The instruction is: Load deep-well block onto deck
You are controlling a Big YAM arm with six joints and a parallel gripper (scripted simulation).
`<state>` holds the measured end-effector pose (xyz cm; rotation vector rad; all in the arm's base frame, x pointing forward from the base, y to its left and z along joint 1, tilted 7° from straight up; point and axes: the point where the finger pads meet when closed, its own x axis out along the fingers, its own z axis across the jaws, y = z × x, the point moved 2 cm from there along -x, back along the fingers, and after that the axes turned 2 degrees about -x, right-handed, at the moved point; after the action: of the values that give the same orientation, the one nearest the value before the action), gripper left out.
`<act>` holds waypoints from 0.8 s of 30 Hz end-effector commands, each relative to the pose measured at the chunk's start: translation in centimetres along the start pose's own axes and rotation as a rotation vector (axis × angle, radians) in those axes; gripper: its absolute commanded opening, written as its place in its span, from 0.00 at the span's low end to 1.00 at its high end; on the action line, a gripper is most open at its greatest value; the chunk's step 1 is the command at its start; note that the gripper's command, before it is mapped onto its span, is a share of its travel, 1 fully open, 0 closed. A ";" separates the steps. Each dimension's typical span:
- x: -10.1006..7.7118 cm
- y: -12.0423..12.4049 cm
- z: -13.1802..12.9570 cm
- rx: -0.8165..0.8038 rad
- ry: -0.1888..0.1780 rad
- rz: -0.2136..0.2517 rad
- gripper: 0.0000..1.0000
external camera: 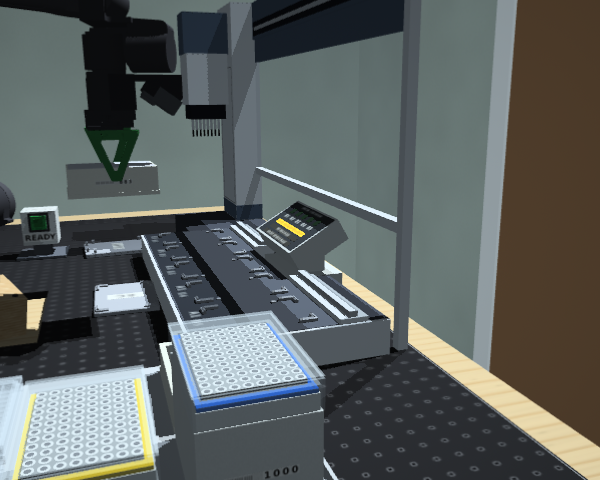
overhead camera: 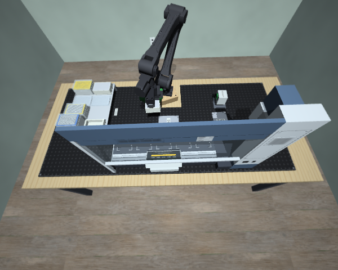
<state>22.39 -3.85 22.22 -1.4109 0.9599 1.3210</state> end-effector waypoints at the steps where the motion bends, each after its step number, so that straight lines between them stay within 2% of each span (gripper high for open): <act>1: -0.6 0.0 1.8 0.036 0.003 -0.015 0.00; 5: -1.2 -0.5 3.6 0.035 0.007 -0.030 0.00; 9: -0.6 -0.3 5.7 0.036 0.001 -0.016 0.00; 11: -1.3 -0.9 6.6 0.035 0.004 -0.036 0.00; 13: -1.3 -0.9 6.6 0.035 0.004 -0.036 0.00; 17: -1.5 -1.3 8.6 0.035 0.001 -0.048 0.00; 21: -2.7 -2.7 10.8 0.035 -0.006 -0.086 0.00; 24: -2.6 -3.1 12.4 0.036 -0.011 -0.078 0.00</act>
<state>20.37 7.08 22.54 -1.4318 0.9463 1.3399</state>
